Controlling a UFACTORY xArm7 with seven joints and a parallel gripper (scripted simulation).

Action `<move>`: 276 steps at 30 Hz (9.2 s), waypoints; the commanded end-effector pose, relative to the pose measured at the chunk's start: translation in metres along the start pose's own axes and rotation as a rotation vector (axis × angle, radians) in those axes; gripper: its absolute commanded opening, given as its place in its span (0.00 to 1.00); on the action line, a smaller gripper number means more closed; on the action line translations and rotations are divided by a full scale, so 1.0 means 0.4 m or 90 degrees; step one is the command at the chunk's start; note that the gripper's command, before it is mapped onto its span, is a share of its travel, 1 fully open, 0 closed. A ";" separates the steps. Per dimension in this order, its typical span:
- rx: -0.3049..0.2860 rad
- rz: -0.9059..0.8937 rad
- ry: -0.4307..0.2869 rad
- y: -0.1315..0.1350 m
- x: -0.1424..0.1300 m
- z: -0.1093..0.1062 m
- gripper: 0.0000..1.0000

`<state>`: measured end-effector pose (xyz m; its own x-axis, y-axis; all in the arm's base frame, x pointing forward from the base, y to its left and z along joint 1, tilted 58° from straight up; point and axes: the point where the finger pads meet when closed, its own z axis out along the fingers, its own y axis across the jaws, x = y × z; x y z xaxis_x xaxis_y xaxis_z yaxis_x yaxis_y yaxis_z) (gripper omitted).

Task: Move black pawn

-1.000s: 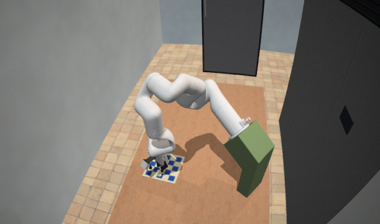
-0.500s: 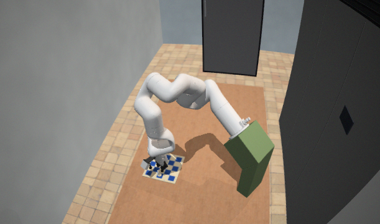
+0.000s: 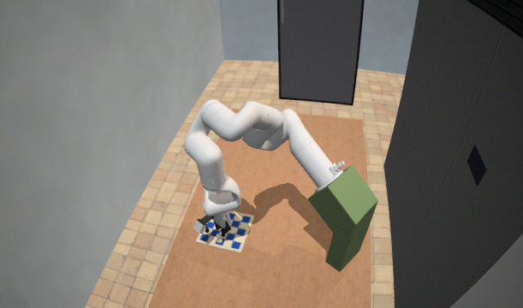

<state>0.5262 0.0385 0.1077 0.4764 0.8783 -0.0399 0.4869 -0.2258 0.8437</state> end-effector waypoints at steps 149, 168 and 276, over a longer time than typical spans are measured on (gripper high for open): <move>0.000 0.000 0.001 0.001 0.002 -0.169 0.00; -0.001 0.182 0.001 0.182 -0.120 -0.170 0.00; 0.000 0.182 0.001 0.183 -0.118 0.077 0.00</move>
<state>0.5615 -0.0332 0.1545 0.5942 0.7791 0.1999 0.3331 -0.4646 0.8205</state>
